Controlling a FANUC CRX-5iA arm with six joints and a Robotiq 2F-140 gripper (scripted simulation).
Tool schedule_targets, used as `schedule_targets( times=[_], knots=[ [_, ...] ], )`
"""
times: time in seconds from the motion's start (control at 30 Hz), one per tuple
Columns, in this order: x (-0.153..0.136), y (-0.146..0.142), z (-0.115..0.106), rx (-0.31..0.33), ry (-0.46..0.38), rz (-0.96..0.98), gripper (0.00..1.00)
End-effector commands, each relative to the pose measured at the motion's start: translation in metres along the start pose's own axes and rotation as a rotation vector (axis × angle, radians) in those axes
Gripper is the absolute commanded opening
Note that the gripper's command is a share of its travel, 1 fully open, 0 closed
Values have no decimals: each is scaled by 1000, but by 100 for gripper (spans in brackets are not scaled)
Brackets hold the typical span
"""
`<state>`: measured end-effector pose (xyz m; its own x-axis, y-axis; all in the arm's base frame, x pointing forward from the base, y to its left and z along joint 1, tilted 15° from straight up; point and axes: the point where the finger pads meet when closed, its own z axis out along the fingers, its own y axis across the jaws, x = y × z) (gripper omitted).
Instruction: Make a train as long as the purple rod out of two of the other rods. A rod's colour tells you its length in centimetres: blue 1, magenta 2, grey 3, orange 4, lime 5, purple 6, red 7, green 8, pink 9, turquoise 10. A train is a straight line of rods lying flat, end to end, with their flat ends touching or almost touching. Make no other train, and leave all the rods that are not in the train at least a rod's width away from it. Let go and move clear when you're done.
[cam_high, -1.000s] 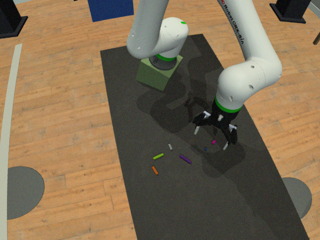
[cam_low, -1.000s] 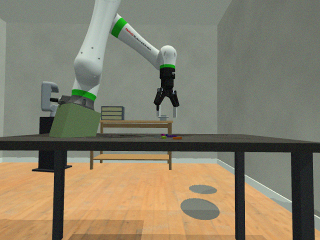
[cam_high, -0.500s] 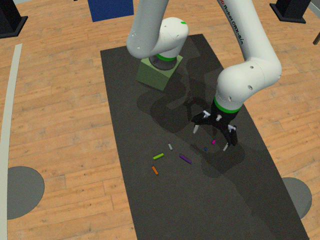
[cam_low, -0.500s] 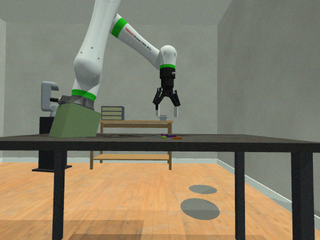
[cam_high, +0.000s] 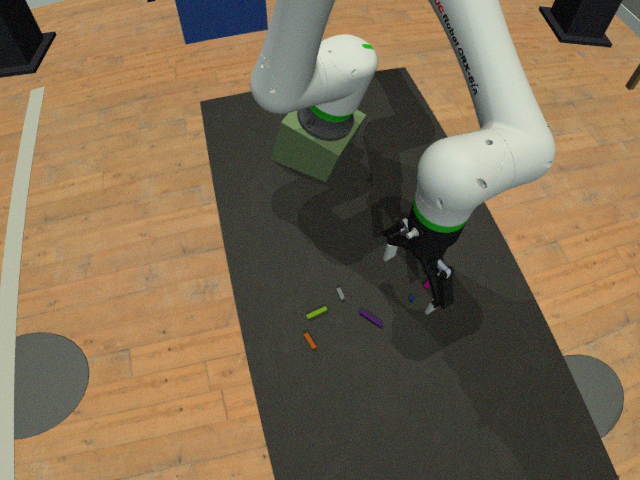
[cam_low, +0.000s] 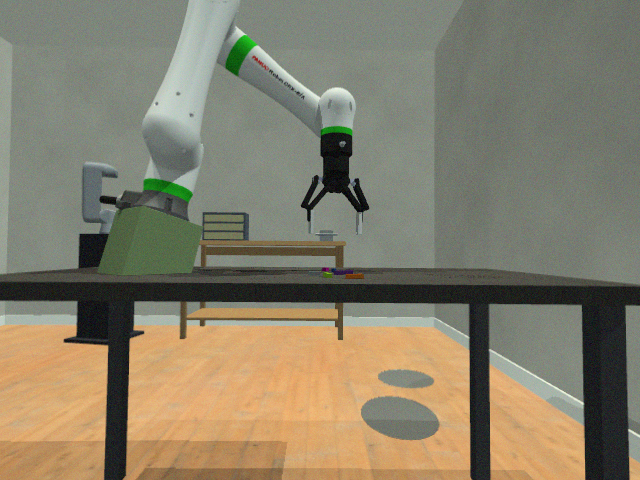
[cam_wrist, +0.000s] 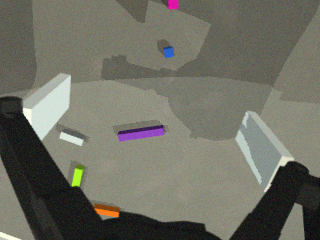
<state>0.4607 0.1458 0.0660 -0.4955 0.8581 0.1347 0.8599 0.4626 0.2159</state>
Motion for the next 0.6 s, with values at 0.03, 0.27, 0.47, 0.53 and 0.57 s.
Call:
schedule_targets(
  times=[0.03,0.27,0.47,0.53,0.57],
  knots=[
    [-10,-2,1,2,-11,167,100],
    [-24,-6,3,2,-12,410,100],
    [-36,-10,4,1,-13,604,100],
    [-39,-11,4,1,-13,669,100],
    [-41,-12,4,1,-13,701,100]
  ],
)
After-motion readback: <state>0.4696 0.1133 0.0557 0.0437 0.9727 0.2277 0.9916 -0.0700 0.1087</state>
